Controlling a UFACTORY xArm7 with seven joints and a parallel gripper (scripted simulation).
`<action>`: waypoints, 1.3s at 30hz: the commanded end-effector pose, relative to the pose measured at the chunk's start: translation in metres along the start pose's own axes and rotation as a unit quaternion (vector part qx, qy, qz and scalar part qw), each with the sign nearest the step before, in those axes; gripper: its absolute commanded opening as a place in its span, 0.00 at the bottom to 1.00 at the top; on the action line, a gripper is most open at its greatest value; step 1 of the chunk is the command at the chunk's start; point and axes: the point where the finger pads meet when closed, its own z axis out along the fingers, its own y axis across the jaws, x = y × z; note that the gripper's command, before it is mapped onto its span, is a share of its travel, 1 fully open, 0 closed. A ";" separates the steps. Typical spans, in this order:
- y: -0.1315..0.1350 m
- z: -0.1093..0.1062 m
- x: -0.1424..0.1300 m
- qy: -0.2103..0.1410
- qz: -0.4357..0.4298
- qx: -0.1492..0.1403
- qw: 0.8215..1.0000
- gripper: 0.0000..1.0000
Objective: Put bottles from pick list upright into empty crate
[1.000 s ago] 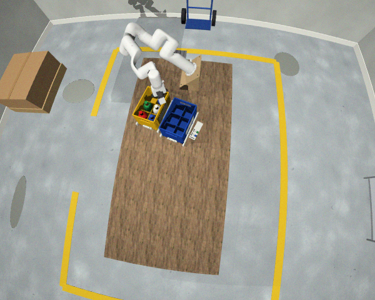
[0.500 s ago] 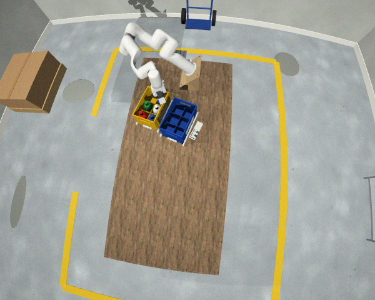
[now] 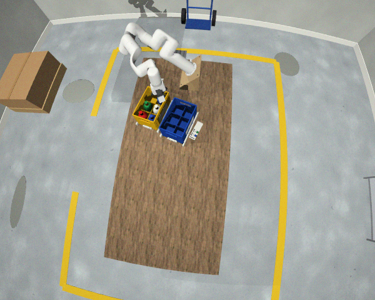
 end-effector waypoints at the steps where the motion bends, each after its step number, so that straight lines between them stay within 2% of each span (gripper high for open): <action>1: 0.000 -0.008 0.001 0.002 0.000 -0.001 1.000 0.00; 39: 0.000 -0.065 0.001 0.002 0.000 -0.001 1.000 0.00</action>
